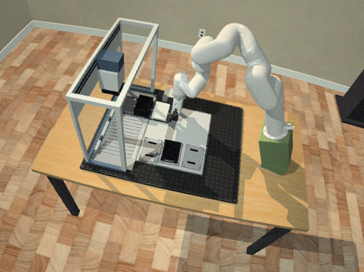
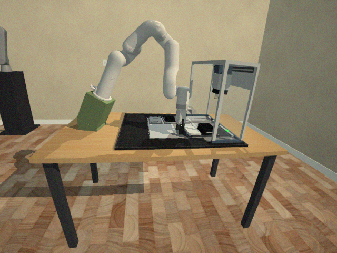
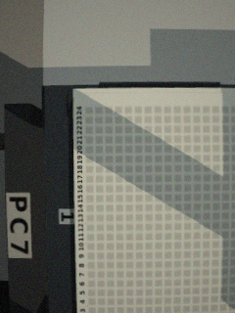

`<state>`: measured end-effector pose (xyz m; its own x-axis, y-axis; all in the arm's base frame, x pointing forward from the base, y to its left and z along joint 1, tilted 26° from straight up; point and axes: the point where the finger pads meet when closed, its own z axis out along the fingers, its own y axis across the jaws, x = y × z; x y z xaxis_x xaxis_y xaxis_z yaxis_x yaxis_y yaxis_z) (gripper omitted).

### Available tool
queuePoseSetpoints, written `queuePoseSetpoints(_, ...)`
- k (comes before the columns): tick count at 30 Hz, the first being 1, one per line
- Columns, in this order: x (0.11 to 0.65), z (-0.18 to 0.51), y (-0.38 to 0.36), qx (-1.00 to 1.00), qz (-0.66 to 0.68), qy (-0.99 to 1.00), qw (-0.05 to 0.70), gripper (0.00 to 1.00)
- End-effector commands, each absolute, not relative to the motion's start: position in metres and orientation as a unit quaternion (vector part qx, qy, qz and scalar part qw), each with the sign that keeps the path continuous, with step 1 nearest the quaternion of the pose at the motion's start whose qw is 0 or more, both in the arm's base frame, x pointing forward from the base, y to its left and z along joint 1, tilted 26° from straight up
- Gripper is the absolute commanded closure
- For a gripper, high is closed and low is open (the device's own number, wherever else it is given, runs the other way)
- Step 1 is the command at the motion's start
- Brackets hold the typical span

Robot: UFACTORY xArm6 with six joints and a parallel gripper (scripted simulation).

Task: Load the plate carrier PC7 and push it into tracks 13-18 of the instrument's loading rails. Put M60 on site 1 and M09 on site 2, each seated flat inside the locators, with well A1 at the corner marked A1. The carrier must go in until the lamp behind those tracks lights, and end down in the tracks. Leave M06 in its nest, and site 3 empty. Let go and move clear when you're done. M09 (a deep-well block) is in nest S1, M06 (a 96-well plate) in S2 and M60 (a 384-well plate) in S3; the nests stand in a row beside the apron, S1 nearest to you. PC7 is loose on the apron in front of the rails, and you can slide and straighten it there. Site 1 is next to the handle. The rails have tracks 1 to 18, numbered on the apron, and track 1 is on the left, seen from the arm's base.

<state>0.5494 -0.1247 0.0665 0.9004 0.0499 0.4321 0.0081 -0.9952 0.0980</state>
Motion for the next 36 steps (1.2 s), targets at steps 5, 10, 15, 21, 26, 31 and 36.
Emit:
queuePoseSetpoints(5,0.5503,0.068,-0.1249,0.973,0.224,0.015,0.047,0.18)
queuePoseSetpoints(10,0.5502,0.068,-0.1249,0.973,0.224,0.015,0.047,0.18)
queuePoseSetpoints(15,0.5497,0.0677,-0.1249,0.973,0.224,0.015,0.047,0.18)
queuePoseSetpoints(21,0.546,0.0659,-0.1251,0.973,0.224,0.015,0.047,0.18)
queuePoseSetpoints(26,0.5434,0.0647,-0.1252,0.973,0.224,0.015,0.047,0.18)
queuePoseSetpoints(31,0.5434,0.0647,-0.1252,0.973,0.224,0.015,0.047,0.18)
queuePoseSetpoints(36,0.5412,0.0691,-0.1249,0.973,0.224,0.015,0.047,0.18)
